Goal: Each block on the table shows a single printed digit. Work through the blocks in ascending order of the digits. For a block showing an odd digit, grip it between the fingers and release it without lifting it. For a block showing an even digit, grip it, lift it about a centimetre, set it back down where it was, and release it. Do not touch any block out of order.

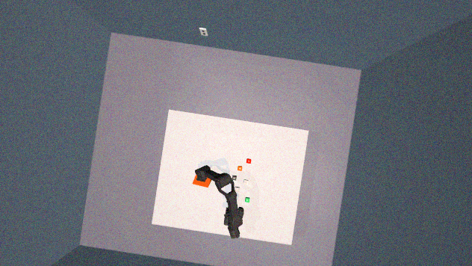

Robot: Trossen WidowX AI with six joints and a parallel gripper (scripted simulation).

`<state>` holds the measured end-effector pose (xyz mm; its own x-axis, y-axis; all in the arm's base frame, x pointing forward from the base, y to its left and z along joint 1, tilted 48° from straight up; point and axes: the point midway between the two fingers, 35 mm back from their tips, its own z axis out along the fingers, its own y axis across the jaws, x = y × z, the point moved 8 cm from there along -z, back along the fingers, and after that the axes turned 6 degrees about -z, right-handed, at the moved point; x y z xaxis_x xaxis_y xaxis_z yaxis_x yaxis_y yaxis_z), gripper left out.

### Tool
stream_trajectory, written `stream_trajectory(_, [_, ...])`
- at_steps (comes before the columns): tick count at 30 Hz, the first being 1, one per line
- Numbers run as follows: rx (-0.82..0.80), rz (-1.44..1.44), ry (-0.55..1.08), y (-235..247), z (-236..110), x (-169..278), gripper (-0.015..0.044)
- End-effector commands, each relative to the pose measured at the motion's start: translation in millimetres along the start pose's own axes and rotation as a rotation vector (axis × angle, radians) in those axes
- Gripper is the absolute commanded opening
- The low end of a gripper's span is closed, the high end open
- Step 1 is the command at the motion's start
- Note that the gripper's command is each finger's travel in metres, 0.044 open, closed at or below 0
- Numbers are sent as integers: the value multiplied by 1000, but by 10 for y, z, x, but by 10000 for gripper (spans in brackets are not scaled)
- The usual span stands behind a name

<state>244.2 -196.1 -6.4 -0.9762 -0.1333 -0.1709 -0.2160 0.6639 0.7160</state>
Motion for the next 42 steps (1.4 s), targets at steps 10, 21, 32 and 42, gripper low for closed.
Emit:
stream_trajectory(10, [1, 24, -5, -35, -31, 24, 400])
stream_trajectory(21, [1, 24, -6, 363, -41, -301, 400])
stream_trajectory(32, [-4, 23, -7, 618, -28, -466, 400])
stream_trajectory(42, [-4, 23, -7, 618, -28, -466, 400])
